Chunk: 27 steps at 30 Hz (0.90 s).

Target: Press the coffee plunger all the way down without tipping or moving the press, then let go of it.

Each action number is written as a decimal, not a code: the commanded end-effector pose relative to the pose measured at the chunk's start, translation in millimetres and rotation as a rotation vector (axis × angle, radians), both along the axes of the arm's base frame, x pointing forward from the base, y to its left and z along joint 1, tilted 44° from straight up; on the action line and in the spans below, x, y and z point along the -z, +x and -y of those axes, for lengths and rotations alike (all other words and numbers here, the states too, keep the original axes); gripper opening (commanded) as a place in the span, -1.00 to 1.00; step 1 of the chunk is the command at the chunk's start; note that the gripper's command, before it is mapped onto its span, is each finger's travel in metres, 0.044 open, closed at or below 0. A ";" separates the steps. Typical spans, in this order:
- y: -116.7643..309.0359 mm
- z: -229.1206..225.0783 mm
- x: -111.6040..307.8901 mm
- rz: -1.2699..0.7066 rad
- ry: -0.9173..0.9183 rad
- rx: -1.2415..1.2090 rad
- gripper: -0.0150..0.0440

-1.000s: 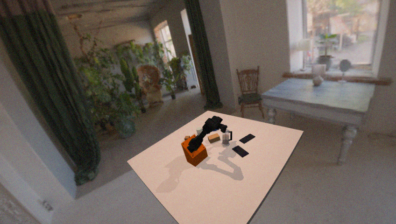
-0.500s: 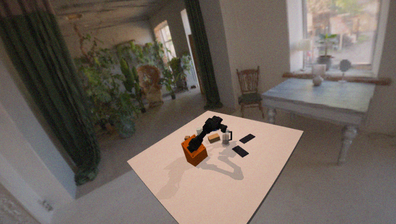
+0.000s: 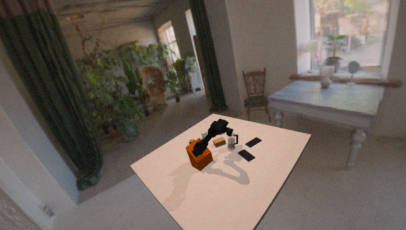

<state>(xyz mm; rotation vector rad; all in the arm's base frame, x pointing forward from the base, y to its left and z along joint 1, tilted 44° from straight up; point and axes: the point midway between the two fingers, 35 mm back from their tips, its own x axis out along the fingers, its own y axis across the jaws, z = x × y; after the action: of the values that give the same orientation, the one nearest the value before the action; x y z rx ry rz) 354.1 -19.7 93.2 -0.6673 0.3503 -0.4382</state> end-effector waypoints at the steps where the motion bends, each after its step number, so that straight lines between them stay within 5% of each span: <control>1: -0.3 3.1 3.3 -0.014 -0.006 0.011 -0.06; 25: 1.3 0.4 0.5 -0.003 -0.001 0.002 -0.06; 27: 1.3 0.4 0.5 -0.003 -0.001 0.002 0.11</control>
<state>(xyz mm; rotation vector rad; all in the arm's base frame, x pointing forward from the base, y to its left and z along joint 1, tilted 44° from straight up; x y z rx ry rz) 355.4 -20.0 92.8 -0.6687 0.3530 -0.4400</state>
